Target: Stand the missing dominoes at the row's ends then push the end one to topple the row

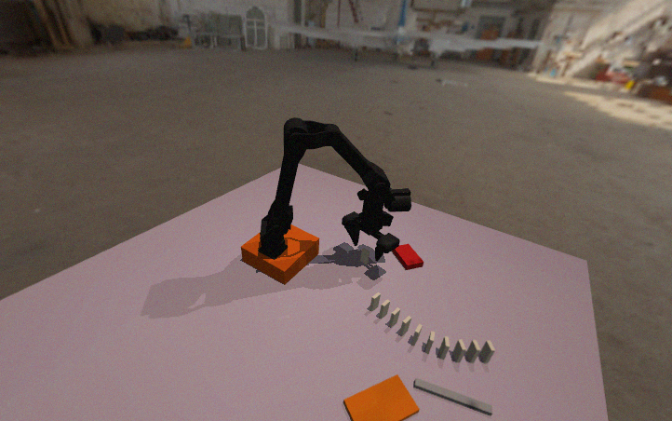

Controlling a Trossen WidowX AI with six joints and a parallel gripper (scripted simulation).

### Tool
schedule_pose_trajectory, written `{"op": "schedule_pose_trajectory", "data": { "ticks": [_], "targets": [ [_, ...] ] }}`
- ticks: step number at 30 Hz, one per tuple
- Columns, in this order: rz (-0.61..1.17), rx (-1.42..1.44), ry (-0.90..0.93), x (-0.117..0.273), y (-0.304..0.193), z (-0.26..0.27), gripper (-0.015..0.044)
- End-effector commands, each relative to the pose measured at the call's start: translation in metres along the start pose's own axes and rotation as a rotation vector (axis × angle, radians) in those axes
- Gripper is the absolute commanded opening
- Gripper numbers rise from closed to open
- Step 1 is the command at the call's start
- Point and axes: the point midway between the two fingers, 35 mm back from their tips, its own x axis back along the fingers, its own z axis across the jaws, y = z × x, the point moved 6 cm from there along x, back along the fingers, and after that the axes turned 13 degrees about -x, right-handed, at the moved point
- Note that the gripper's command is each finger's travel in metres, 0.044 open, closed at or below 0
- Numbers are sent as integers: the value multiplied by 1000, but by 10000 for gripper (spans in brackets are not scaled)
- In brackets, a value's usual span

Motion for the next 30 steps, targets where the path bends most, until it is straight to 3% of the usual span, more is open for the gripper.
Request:
{"op": "schedule_pose_trajectory", "data": {
  "ticks": [1,6,19,30],
  "targets": [
    [11,5,-2,-8,-2,0,440],
    [11,5,-2,-14,-2,0,440],
    [11,5,-2,-14,-2,0,107],
    [11,5,-2,-3,0,-1,107]
  ]
}}
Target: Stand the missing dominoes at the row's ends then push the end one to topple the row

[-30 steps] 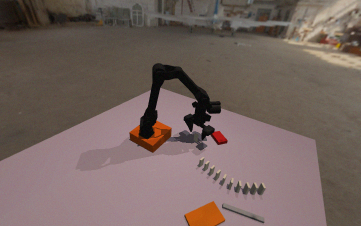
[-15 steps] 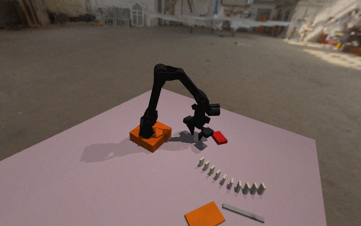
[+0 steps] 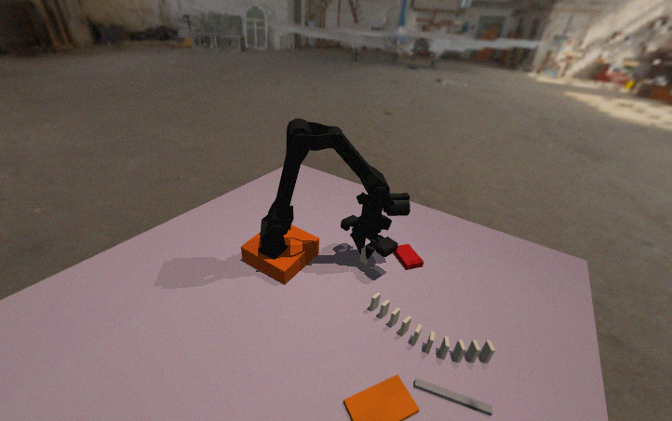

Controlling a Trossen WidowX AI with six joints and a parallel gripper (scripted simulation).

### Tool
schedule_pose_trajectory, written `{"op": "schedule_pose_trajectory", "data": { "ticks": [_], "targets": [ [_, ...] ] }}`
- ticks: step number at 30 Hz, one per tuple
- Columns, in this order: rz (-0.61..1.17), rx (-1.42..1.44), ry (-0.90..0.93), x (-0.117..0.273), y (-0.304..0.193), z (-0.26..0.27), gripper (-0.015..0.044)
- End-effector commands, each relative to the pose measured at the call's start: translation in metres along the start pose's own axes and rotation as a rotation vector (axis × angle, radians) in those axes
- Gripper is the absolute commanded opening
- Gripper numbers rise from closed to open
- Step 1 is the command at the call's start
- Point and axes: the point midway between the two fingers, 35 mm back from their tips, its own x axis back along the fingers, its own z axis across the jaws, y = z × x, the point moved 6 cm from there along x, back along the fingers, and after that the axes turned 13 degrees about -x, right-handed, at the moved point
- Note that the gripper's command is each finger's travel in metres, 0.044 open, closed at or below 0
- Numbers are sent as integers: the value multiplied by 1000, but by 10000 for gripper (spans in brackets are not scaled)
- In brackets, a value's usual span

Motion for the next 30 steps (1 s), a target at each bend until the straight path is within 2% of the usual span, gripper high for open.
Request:
{"op": "schedule_pose_trajectory", "data": {
  "ticks": [1,7,9,14,16,26,30],
  "targets": [
    [-3,3,-6,22,5,-2,107],
    [-5,0,-1,123,3,0,107],
    [-5,-1,-1,135,0,1,107],
    [-5,-21,-1,135,-1,-1,107],
    [-5,-184,-2,135,-6,-17,107],
    [-10,-1462,-16,136,-82,-127,107],
    [-10,-1544,-18,137,-88,-132,107]
  ]
}}
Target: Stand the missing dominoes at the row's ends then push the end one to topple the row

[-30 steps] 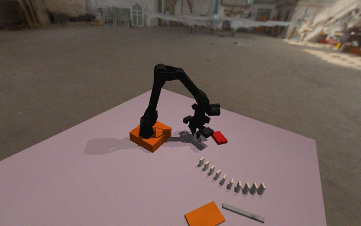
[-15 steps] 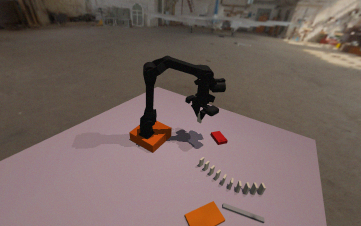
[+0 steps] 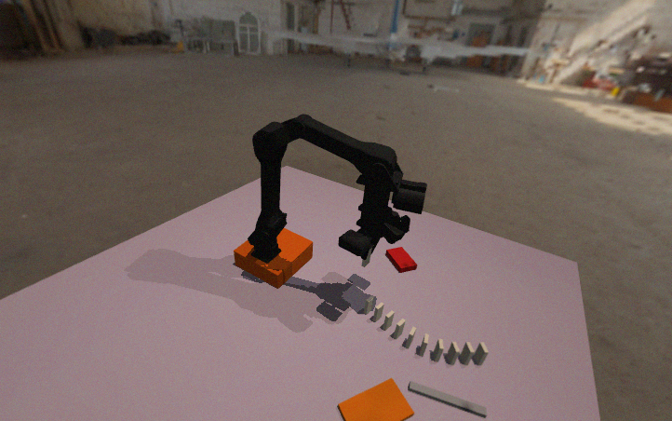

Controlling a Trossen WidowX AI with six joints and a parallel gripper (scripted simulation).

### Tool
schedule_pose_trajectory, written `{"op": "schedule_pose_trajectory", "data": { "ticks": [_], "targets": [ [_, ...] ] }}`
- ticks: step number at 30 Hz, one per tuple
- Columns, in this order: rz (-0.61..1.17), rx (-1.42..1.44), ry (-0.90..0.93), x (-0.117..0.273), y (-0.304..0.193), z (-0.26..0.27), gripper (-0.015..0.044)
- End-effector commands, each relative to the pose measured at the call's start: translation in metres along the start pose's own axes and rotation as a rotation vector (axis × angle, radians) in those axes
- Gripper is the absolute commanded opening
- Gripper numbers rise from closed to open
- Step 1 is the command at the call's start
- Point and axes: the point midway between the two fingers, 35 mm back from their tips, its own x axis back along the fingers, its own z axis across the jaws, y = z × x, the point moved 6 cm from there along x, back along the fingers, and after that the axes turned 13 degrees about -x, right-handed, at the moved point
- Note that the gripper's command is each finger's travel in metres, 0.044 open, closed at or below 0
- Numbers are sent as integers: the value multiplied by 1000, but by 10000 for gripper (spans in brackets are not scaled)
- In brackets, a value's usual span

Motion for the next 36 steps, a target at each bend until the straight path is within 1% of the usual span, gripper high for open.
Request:
{"op": "schedule_pose_trajectory", "data": {
  "ticks": [1,7,16,20,32,36],
  "targets": [
    [-2,-135,-4,1,6,-11,107],
    [-2,-135,-4,-3,7,-10,107],
    [-2,-129,-5,-50,13,-7,107],
    [0,-118,-7,-63,13,-7,107],
    [-2,-132,-6,-123,8,-11,107],
    [-2,-135,-5,-131,6,-12,107]
  ]
}}
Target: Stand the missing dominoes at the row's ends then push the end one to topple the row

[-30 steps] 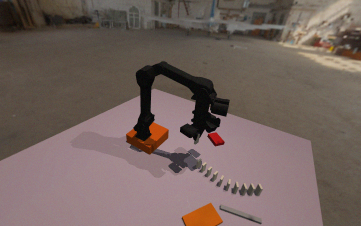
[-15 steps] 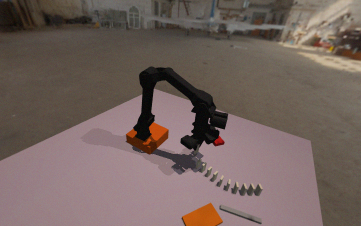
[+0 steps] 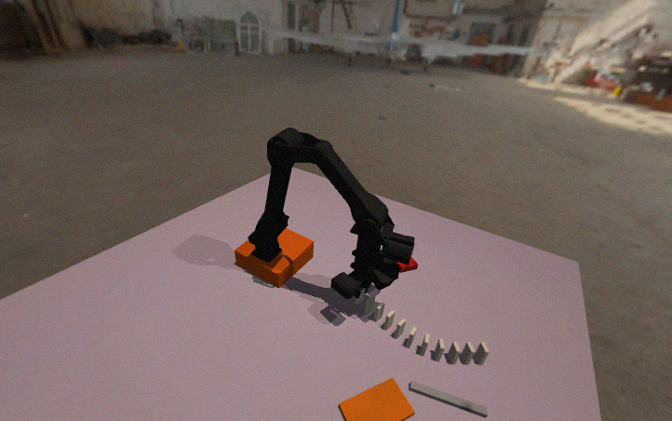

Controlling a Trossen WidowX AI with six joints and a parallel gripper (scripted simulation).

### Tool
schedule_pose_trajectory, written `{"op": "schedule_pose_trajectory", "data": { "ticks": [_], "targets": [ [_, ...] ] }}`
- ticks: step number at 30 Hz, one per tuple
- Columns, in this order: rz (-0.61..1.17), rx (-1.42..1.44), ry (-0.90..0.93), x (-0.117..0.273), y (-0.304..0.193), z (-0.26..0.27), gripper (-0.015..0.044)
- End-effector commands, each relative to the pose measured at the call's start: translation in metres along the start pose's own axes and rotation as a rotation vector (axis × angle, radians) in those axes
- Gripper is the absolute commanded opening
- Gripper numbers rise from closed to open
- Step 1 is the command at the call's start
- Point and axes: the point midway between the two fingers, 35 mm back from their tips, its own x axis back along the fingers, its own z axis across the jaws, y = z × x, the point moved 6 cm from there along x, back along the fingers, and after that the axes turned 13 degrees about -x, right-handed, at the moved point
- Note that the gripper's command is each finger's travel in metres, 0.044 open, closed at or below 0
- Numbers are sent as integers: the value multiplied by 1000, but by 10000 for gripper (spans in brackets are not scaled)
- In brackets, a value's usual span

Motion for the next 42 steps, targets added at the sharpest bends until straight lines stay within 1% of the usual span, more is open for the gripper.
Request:
{"op": "schedule_pose_trajectory", "data": {
  "ticks": [1,9,21,22,25,26,32,34,40,42],
  "targets": [
    [-4,-3,0,-5,0,-1,107],
    [-4,-3,0,-5,0,-1,107],
    [-4,-3,0,-5,0,-1,422],
    [-4,-3,0,-5,0,-1,440],
    [-4,-3,0,-3,0,0,440],
    [-4,-3,1,5,1,1,440],
    [-3,-2,3,102,3,3,440],
    [-2,-2,3,124,0,0,440],
    [-2,-2,3,126,-1,0,440],
    [-2,62,3,124,-2,0,387]
  ]
}}
